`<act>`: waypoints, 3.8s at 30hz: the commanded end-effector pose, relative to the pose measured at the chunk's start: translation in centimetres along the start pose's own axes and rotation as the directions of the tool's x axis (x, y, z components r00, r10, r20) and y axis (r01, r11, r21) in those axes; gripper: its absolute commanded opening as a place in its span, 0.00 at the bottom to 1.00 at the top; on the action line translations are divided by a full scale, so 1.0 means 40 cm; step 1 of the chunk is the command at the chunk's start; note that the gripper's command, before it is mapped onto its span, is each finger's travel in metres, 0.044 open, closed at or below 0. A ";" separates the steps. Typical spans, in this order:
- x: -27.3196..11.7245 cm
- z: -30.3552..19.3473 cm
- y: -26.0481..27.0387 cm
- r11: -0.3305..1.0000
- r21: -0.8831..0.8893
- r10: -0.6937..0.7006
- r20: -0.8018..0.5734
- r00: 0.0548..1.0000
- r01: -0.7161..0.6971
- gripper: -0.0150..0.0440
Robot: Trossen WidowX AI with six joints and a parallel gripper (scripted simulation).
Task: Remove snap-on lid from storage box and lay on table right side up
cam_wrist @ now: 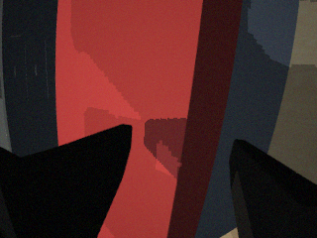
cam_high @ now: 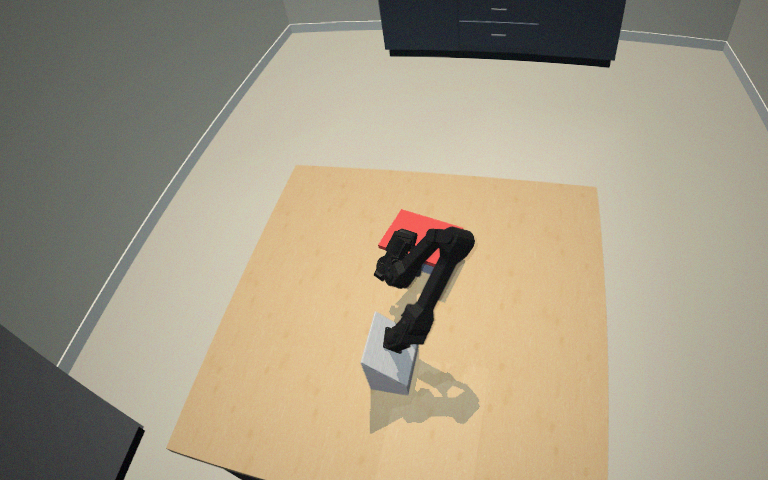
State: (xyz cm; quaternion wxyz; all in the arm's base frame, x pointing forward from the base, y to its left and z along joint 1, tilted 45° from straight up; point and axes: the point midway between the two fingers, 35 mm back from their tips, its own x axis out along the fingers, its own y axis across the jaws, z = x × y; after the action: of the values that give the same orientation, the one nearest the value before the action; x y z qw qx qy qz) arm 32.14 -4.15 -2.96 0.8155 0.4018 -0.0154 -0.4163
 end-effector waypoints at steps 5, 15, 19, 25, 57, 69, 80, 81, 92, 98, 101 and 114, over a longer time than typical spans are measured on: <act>0.004 -0.002 0.003 1.000 -0.001 0.005 -0.004 1.000 -0.005 0.48; 0.004 -0.002 0.003 1.000 -0.001 0.005 -0.004 1.000 -0.005 0.25; 0.002 0.000 0.004 1.000 0.002 0.004 0.000 1.000 -0.004 0.25; 0.000 0.000 0.006 1.000 0.002 0.004 0.000 1.000 -0.004 0.25; -0.012 0.001 0.017 1.000 0.002 0.004 0.000 1.000 -0.004 0.25; -0.016 0.001 0.022 1.000 0.002 0.004 0.000 1.000 -0.004 0.25; -0.020 0.001 0.025 1.000 0.002 0.004 0.000 1.000 -0.004 0.25; -0.020 0.001 0.026 1.000 0.002 0.004 0.000 1.000 -0.004 0.25; -0.024 0.002 0.030 1.000 0.002 0.004 -0.001 1.000 -0.004 0.25; -0.026 0.002 0.032 1.000 0.002 0.004 -0.001 1.000 -0.004 0.25; -0.027 0.002 0.033 1.000 0.002 0.004 -0.001 1.000 -0.004 0.25; -0.023 0.001 0.031 1.000 -0.002 0.000 -0.004 1.000 0.000 0.25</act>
State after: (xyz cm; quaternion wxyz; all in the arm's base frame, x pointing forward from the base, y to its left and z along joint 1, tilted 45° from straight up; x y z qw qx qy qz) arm 32.30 -3.10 -1.80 0.8159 0.4020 -0.0135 -0.4155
